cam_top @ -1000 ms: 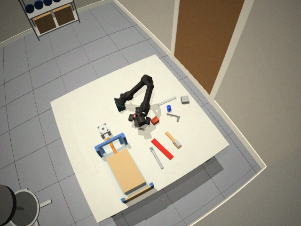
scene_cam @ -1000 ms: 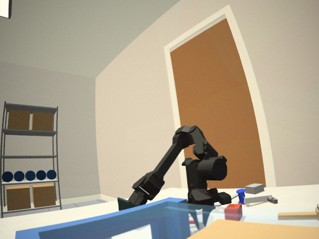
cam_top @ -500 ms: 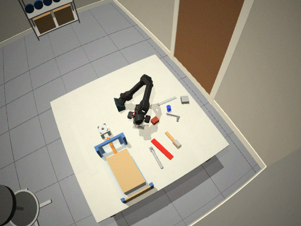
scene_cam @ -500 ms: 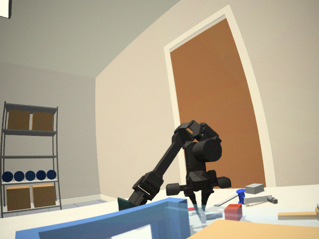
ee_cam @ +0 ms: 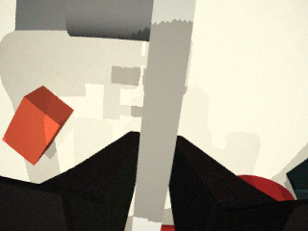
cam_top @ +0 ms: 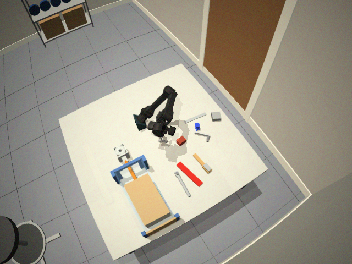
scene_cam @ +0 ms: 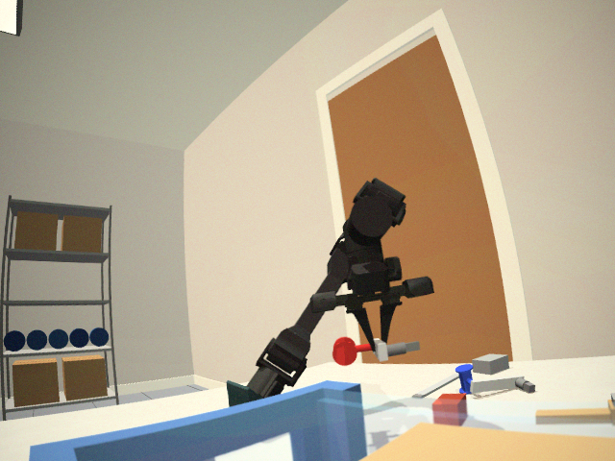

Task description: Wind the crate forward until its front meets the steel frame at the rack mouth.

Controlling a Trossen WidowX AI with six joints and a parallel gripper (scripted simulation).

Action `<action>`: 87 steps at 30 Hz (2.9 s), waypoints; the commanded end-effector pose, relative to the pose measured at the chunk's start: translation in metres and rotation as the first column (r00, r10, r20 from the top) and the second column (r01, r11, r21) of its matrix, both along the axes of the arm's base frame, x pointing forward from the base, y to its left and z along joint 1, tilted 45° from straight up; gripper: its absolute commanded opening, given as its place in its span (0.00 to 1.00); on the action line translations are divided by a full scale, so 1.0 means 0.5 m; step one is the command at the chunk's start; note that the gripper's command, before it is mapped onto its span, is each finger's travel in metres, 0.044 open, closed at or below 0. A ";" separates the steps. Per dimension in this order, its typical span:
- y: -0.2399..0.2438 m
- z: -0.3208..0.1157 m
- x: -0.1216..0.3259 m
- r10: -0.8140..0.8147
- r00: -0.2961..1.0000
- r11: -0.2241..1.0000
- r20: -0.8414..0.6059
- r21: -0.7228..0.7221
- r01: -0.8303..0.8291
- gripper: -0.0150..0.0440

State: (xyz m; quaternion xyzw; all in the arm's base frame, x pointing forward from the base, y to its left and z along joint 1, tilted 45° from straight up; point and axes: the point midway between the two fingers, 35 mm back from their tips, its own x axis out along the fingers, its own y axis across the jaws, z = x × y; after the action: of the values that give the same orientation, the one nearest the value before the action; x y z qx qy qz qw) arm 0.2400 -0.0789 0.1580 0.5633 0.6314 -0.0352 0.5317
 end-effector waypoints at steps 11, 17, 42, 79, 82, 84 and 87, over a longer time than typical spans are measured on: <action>-0.026 -0.012 0.004 0.008 1.000 1.000 0.008 -0.011 -0.008 0.25; -0.087 -0.050 0.007 0.033 0.999 0.999 0.024 -0.032 -0.032 0.25; -0.315 -0.246 -0.060 0.155 0.984 0.986 0.090 -0.082 -0.148 0.25; -0.417 -0.429 -0.184 0.302 0.953 0.932 0.027 -0.220 -0.289 0.25; -0.417 -0.429 -0.184 0.311 0.950 0.920 -0.002 -0.250 -0.302 0.25; -0.417 -0.429 -0.184 0.317 0.948 0.911 -0.024 -0.272 -0.311 0.25; -0.417 -0.429 -0.184 0.326 0.943 0.893 -0.062 -0.309 -0.329 0.25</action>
State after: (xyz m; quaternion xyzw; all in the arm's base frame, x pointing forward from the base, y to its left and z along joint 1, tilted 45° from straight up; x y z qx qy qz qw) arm 0.1482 -0.2858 -0.0583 0.3769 0.6981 -0.0280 0.6082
